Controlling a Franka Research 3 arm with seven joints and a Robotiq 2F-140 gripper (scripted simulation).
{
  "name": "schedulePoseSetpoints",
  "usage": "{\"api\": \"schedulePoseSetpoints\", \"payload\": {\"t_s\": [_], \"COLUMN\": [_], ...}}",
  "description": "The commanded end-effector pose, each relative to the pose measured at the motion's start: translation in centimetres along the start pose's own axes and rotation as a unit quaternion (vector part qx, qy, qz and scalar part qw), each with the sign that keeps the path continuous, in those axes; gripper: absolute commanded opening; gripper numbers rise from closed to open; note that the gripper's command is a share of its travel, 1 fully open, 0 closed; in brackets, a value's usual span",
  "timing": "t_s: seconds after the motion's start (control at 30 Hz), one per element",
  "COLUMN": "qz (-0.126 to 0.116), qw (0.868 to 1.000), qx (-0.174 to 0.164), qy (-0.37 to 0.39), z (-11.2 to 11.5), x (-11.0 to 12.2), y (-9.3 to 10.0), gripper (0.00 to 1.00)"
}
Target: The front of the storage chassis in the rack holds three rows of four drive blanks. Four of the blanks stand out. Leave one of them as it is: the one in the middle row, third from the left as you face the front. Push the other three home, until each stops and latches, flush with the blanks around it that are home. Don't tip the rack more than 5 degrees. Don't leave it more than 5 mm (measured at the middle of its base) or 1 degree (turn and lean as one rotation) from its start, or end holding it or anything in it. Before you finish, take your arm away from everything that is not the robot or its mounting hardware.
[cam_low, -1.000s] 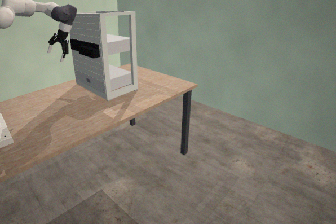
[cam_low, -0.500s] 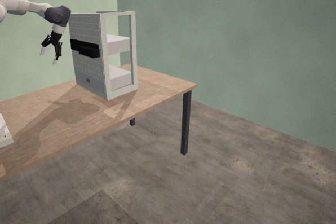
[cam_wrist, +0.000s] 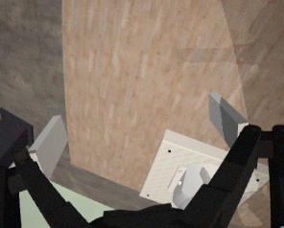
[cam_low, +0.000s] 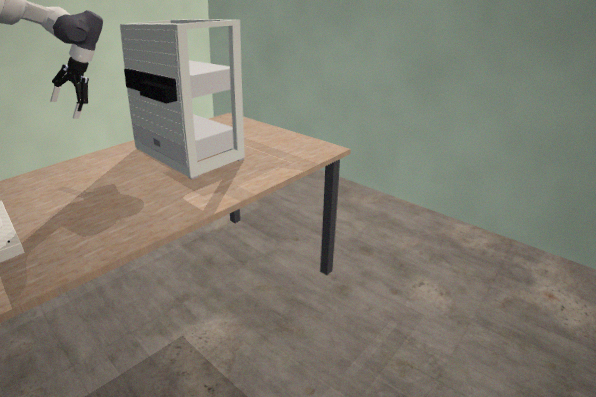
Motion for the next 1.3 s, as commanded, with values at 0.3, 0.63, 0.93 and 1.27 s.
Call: {"api": "schedulePoseSetpoints", "payload": {"t_s": [0.3, 0.63, 0.93, 1.27], "qz": [0.0, 0.006, 0.015, 0.041], "qw": [1.0, 0.999, 0.996, 0.983], "qx": [0.012, 0.042, 0.084, 0.176], "qy": [-0.001, -0.002, -0.004, -0.007], "z": [-0.3, -0.8, -1.5, -2.6], "x": [-0.1, 0.0, 0.1, 0.2], "y": [0.1, 1.1, 2.6, 6.2], "gripper": [1.0, 1.0, 1.0, 1.0]}}
Point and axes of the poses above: the point where the finger pads meet when closed, its own y axis back along the fingers, its own x axis across the jaws, z = x × y, the point moved 6 cm from there along y, back along the fingers, and after that the axes turned 4 degrees about -y, right-handed, at the moved point
